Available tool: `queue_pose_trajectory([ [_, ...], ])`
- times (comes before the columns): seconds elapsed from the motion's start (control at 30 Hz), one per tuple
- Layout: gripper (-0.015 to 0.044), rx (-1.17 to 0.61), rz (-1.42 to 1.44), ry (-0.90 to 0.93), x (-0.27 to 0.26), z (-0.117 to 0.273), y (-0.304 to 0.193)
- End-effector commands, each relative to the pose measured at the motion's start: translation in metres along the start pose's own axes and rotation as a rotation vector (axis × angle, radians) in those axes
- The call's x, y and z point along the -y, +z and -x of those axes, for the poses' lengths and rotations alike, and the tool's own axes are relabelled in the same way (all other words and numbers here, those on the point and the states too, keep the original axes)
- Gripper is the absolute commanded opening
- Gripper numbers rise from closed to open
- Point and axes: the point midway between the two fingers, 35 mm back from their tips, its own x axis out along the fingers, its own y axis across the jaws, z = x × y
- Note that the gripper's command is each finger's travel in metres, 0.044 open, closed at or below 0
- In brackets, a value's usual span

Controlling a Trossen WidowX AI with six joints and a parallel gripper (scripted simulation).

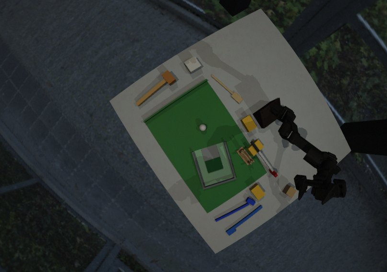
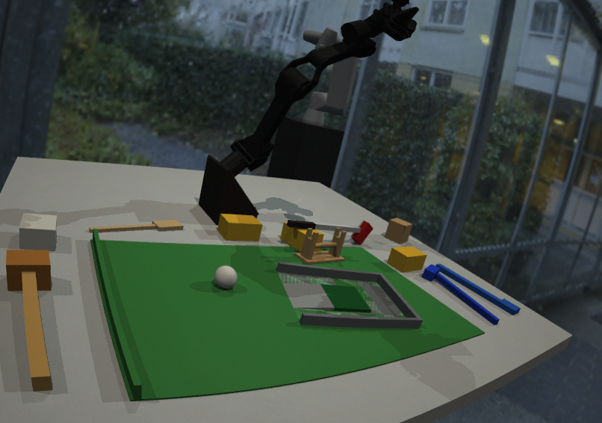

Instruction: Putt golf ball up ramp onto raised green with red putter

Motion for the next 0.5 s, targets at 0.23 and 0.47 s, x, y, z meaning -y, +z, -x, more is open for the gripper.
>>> queue_pose_trajectory([
  [0.23, 0.0440, -0.012, 0.295, -0.240, 0.059, 0.040, 0.022],
  [0.47, 0.0440, -0.124, 0.773, -0.603, 0.134, 0.114, 0.063],
])
